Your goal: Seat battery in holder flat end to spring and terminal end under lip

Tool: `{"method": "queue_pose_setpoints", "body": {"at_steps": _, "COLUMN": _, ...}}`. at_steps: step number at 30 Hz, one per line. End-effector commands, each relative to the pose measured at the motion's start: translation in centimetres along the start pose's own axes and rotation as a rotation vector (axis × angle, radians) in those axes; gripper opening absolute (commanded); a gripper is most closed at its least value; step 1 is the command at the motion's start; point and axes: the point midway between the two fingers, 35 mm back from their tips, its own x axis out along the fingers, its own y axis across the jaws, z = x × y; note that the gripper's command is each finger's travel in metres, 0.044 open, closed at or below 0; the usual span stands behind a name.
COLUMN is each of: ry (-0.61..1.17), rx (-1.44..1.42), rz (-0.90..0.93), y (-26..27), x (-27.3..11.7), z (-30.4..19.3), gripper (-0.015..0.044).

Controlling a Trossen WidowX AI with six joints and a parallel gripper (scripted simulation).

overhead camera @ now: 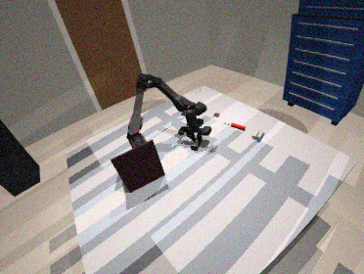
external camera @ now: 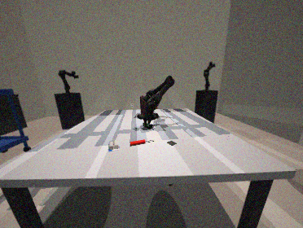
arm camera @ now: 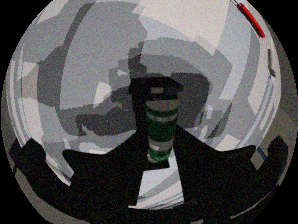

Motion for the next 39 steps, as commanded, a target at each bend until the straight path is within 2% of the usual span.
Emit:
{"method": "queue_pose_setpoints", "body": {"at_steps": 1, "ry": 0.051, "rx": 0.002, "rz": 0.004, "y": 0.38, "x": 0.42, "z": -0.70, "gripper": 0.0082}}
{"method": "queue_pose_setpoints", "body": {"at_steps": 18, "ry": 0.162, "rx": 0.003, "rz": -0.018, "y": 0.69, "x": 0.63, "z": -0.57, "gripper": 0.0082}}
{"method": "queue_pose_setpoints", "body": {"at_steps": 39, "ry": 0.201, "rx": 0.008, "rz": -0.043, "y": 0.75, "x": 0.68, "z": -0.55, "gripper": 0.0082}}
